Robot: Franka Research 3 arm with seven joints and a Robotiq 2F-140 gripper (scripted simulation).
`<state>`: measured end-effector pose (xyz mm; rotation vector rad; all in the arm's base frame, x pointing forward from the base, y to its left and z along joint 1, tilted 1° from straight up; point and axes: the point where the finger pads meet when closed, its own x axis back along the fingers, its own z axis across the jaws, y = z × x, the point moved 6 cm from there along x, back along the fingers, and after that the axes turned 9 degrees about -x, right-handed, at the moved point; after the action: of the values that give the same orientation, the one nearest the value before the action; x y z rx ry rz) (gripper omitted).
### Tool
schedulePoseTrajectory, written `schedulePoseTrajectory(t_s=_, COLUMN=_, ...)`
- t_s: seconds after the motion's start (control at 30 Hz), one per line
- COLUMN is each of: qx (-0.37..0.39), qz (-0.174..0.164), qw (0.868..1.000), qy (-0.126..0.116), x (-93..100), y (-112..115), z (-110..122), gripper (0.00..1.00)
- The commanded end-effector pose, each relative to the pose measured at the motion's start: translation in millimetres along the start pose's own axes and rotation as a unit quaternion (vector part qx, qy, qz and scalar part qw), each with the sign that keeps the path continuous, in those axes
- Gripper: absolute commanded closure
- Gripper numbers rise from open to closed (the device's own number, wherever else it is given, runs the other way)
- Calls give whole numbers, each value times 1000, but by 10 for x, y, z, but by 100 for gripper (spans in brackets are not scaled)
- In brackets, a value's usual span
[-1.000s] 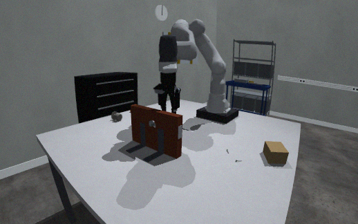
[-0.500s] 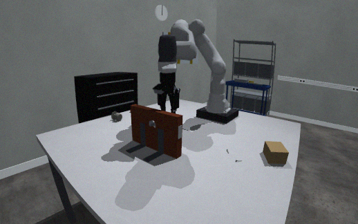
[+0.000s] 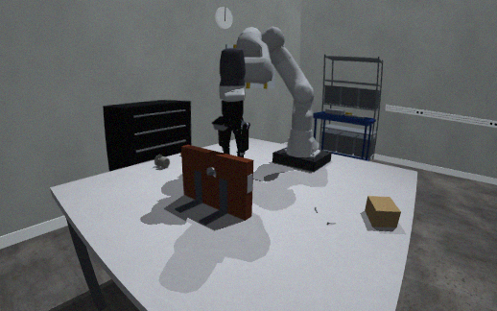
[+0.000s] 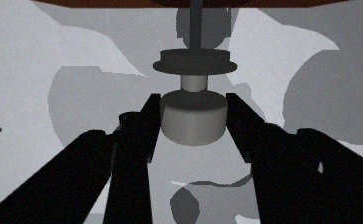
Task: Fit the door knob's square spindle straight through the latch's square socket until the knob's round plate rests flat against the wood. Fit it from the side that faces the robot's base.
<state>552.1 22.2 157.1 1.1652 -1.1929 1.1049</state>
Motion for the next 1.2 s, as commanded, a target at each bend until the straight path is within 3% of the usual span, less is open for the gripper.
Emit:
schedulePoseTrajectory(t_s=0.0, qx=3, qz=2, qw=1000, qy=1, x=21, y=-25, z=1, gripper=58)
schedulePoseTrajectory(t_s=1.17, qx=2, qz=2, qw=1000, qy=1, x=28, y=-113, z=-12, gripper=58)
